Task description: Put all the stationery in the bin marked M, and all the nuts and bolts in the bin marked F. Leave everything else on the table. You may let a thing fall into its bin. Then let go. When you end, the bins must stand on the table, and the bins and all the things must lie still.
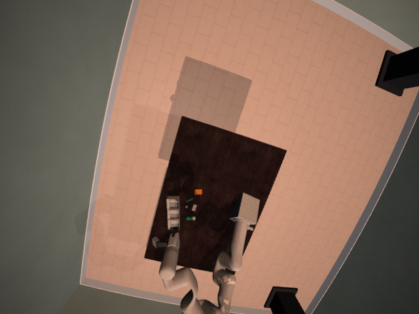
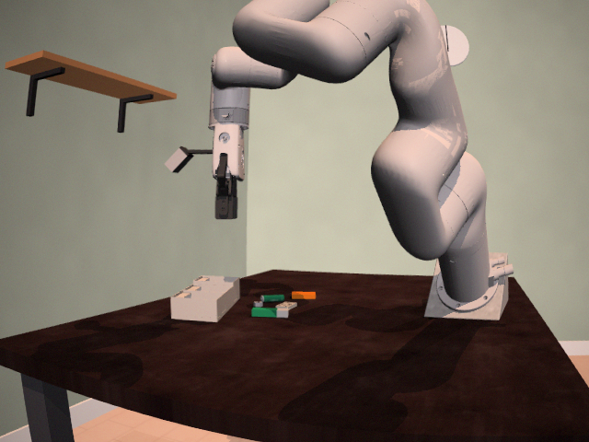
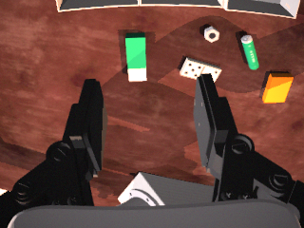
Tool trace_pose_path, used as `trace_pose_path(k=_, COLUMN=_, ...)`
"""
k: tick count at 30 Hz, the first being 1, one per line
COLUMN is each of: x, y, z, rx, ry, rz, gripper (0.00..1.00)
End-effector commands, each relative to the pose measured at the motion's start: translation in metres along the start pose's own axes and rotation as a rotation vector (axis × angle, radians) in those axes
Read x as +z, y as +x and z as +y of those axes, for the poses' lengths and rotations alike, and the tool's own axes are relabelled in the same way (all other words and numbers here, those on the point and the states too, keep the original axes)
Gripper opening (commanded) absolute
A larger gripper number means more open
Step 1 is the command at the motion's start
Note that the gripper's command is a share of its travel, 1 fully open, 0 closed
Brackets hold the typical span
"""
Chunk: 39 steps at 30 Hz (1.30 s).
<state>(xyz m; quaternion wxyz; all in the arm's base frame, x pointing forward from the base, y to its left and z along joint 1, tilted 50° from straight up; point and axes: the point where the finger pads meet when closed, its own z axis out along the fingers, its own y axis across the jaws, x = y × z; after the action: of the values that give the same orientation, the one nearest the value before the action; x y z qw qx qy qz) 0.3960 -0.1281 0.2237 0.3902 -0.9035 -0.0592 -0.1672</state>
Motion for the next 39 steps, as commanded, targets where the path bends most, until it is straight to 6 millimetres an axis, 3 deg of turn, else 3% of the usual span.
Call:
trace_pose_path(k=1, x=0.006, y=-0.009, z=0.017, rx=-0.007, ry=-0.006, rz=0.007, gripper=0.56)
trace_pose_path(k=14, x=0.048, y=-0.069, z=0.097, rx=-0.007, ry=-0.006, rz=0.007, gripper=0.56)
trace_pose_path(k=16, x=0.048, y=-0.069, z=0.097, rx=-0.007, ry=-0.006, rz=0.007, gripper=0.56)
trace_pose_path(k=31, x=0.097, y=-0.138, z=0.189, rx=-0.007, ry=-0.007, rz=0.006, gripper=0.56)
trace_pose_path(k=39, x=0.099, y=-0.142, z=0.196, rx=-0.007, ry=-0.007, rz=0.006, gripper=0.56)
